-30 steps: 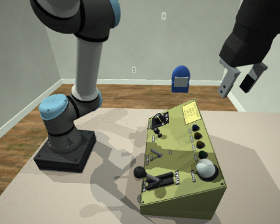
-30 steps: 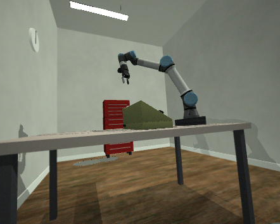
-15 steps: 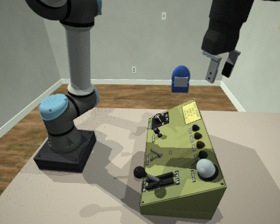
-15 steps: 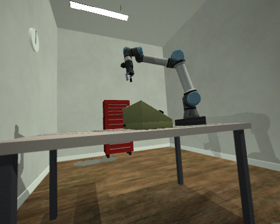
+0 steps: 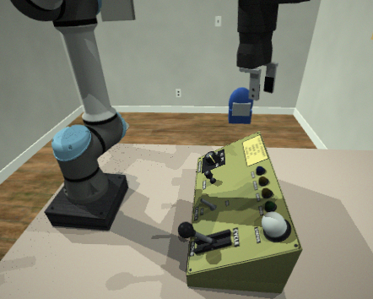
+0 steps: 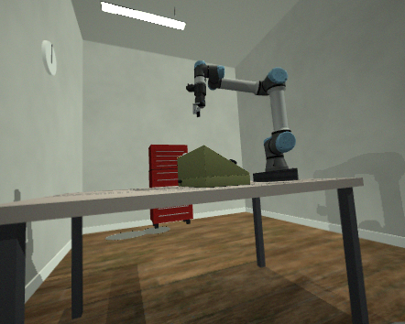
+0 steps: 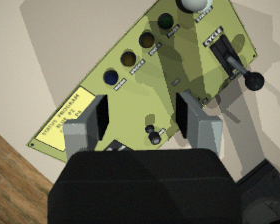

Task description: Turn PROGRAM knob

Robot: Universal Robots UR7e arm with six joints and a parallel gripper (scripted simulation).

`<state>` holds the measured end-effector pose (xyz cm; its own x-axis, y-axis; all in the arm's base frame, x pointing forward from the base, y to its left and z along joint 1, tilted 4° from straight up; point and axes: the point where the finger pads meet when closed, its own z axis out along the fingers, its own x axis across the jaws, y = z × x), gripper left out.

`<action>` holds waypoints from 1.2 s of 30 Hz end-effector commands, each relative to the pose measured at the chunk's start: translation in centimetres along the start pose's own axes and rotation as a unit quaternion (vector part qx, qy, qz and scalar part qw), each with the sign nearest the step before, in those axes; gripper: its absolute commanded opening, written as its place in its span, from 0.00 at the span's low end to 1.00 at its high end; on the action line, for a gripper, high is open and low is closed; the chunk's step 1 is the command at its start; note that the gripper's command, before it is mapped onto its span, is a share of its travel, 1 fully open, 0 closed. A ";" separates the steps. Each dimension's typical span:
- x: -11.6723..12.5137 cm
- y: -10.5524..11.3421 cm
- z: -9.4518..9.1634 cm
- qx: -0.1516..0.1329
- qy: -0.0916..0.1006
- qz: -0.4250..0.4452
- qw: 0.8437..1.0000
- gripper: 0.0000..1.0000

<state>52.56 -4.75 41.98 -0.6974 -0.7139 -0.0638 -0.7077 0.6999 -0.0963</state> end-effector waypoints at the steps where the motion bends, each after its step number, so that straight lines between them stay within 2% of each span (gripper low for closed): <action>1: -0.9 4.4 1.0 0.042 -0.002 -0.048 0.998 1.00; 3: -0.9 4.4 1.0 0.042 -0.002 -0.048 0.998 1.00; 18: -0.5 15.8 5.3 0.148 -0.018 -0.161 0.976 1.00; 20: -0.5 15.8 5.3 0.148 -0.018 -0.161 0.976 1.00; 30: 1.3 22.0 8.9 0.209 -0.036 -0.218 0.953 1.00; 36: 2.3 24.6 10.7 0.235 -0.046 -0.241 0.941 1.00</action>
<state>36.52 9.81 30.39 -0.3156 -0.9488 0.0093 -0.8084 0.2637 -0.5263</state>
